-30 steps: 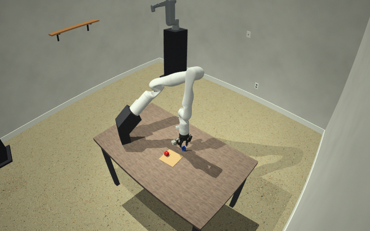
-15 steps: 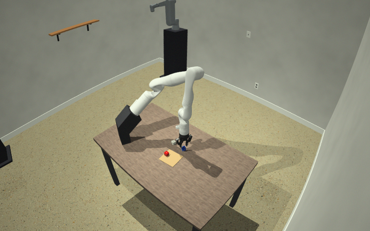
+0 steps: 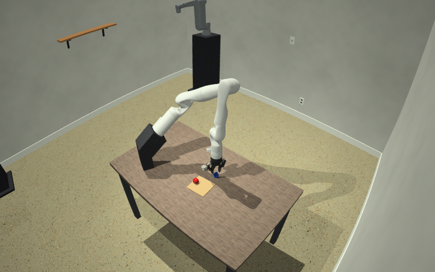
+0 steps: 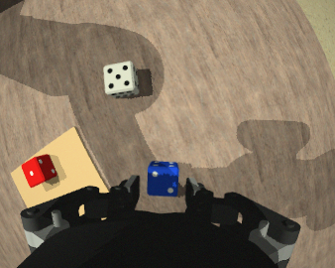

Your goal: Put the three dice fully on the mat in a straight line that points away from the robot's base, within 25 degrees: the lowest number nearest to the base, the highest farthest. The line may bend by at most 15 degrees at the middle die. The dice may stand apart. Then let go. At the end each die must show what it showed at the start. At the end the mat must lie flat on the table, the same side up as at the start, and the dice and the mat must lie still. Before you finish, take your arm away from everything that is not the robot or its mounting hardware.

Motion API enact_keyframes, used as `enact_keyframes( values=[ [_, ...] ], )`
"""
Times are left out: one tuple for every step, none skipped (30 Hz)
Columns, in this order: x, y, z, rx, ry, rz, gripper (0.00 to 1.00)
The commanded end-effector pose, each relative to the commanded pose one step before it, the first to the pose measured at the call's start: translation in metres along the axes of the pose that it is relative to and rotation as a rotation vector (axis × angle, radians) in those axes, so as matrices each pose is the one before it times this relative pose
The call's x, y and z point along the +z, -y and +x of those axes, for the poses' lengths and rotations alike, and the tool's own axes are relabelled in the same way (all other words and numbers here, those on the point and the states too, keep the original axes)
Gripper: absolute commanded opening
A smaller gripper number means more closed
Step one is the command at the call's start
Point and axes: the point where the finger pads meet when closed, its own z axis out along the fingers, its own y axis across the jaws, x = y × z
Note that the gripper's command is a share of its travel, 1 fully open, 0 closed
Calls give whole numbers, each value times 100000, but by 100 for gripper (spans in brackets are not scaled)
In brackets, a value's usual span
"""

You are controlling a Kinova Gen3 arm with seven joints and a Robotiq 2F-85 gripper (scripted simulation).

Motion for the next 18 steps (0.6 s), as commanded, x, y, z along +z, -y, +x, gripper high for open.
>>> enact_keyframes(
  values=[
    [-26, -50, -52, 182, 80, 5, 46],
    [-1, 15, 44, 9, -50, 20, 46],
    [-1, 17, 49, 10, -56, 23, 46],
    [-1, 18, 51, 11, -57, 24, 46],
    [-1, 17, 49, 10, -55, 23, 46],
    [-1, 15, 44, 9, -49, 20, 46],
    [-1, 10, 30, 6, -30, 13, 46],
    [0, 1, 6, -1, 2, -1, 46],
    [1, -5, -10, -5, 24, -10, 46],
    [1, -7, -16, -6, 28, -12, 46],
    [0, -5, -11, -4, 18, -8, 46],
    [0, -1, -3, -1, 4, -2, 46],
    [0, 0, 0, 0, 0, 0, 46],
    [0, 0, 0, 0, 0, 0, 46],
    [0, 0, 0, 0, 0, 0, 46],
    [0, 0, 0, 0, 0, 0, 46],
    [0, 0, 0, 0, 0, 0, 46],
    [0, 0, 0, 0, 0, 0, 46]
  ],
)
